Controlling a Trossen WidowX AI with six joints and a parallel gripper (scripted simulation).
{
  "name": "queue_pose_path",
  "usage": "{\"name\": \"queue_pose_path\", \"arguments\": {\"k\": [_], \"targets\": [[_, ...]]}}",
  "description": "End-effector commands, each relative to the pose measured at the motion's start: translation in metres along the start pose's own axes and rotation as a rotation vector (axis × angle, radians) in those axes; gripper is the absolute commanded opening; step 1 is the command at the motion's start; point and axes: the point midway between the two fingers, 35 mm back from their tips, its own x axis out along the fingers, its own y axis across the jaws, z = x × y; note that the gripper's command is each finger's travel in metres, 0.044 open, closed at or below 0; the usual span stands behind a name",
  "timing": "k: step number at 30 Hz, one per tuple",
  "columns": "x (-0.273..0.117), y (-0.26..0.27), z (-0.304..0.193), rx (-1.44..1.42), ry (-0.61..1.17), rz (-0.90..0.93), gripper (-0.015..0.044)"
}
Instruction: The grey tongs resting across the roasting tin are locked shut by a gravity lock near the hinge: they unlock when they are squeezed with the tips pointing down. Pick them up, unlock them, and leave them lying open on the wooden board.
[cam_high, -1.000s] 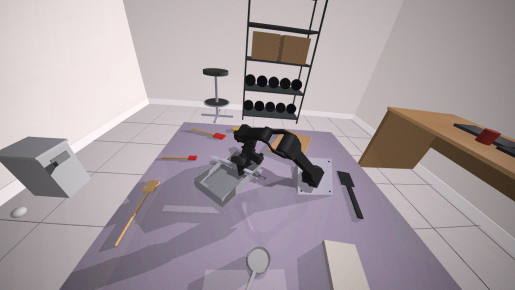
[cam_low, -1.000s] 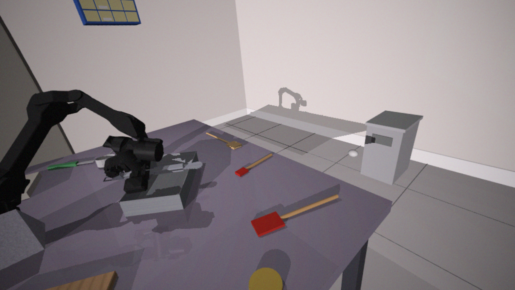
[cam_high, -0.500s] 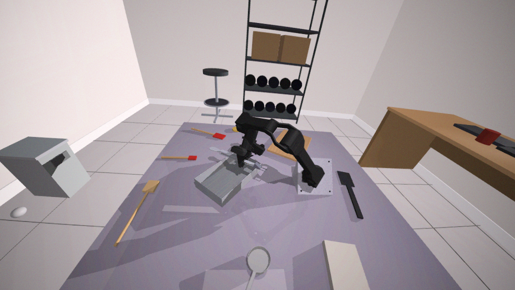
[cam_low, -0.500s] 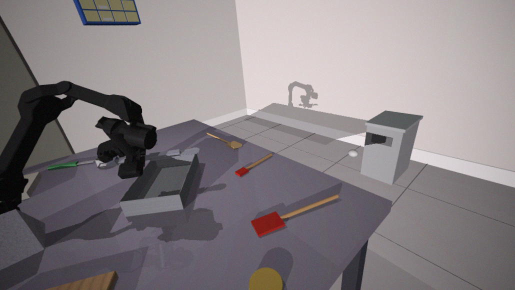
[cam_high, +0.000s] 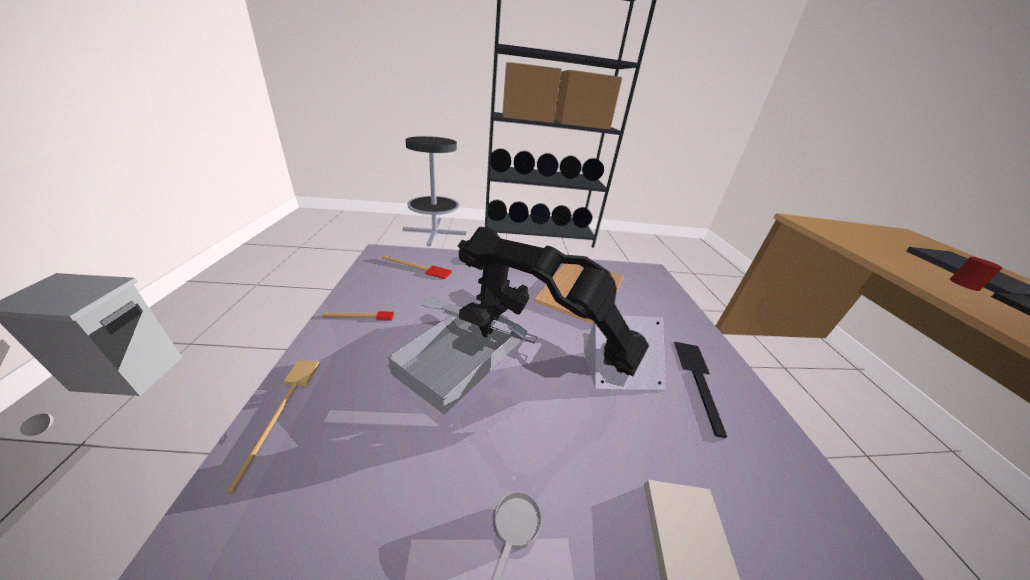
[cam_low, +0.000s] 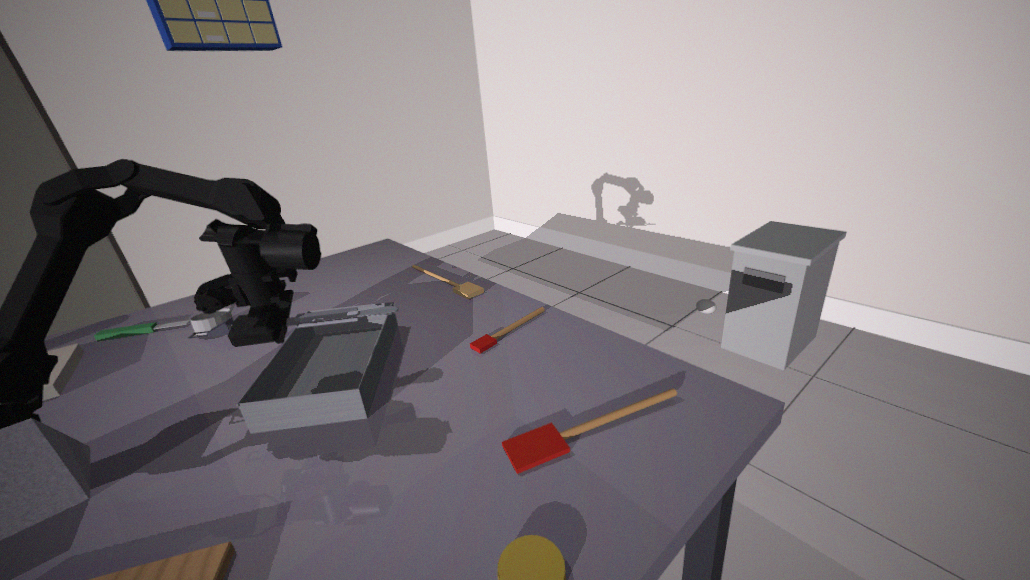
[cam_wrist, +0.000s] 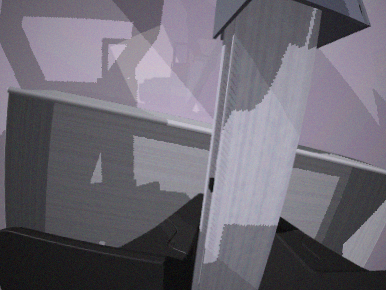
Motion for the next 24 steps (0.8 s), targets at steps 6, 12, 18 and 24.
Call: {"name": "queue_pose_path", "arguments": {"k": [6, 12, 18, 24], "targets": [[-0.007, 0.003, -0.005, 0.008, 0.050, 0.213, -0.0150], [-0.007, 0.003, -0.005, 0.008, 0.050, 0.213, -0.0150], [-0.012, 0.017, -0.012, -0.043, 0.041, 0.212, -0.0150], [-0.028, 0.053, -0.028, -0.167, 0.037, 0.227, -0.0150]]}}
